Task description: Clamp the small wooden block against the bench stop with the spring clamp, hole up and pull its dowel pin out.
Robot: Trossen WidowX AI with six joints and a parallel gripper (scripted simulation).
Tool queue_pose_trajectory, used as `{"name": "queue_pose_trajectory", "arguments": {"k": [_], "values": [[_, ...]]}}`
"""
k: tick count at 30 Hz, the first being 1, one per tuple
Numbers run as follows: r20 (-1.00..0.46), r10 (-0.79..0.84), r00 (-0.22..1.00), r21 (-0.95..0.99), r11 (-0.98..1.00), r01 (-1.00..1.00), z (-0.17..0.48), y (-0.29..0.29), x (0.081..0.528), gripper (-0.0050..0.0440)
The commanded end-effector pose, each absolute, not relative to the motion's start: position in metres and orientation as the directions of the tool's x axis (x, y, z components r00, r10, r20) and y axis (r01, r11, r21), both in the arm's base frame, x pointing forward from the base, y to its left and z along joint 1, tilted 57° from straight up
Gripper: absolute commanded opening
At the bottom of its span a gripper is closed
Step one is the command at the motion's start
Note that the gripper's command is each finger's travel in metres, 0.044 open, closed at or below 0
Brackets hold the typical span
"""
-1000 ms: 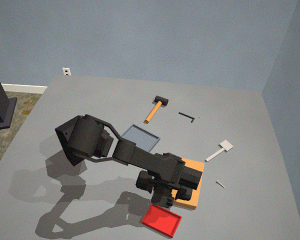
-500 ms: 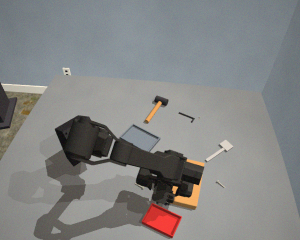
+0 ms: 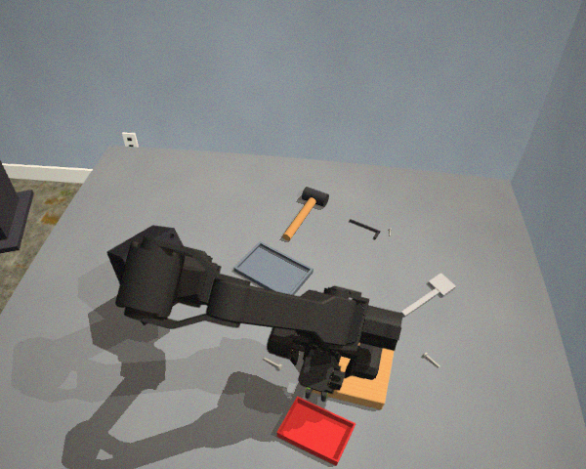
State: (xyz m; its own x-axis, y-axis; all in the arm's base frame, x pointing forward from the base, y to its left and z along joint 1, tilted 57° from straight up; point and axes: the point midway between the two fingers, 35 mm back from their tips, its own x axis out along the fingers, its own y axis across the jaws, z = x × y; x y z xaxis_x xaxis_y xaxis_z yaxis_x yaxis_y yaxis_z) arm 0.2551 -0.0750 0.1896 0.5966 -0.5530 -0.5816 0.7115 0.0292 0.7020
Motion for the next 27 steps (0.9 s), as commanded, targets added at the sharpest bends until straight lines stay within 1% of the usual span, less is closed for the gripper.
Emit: {"name": "queue_pose_trajectory", "arguments": {"k": [1,27], "values": [[-0.572,-0.555,0.604,0.713,0.026,0.7,0.197,-0.072,0.252,0.044],[-0.568,-0.558,0.605,0.715,0.029,0.699,0.216,-0.054,0.23,0.044]]}}
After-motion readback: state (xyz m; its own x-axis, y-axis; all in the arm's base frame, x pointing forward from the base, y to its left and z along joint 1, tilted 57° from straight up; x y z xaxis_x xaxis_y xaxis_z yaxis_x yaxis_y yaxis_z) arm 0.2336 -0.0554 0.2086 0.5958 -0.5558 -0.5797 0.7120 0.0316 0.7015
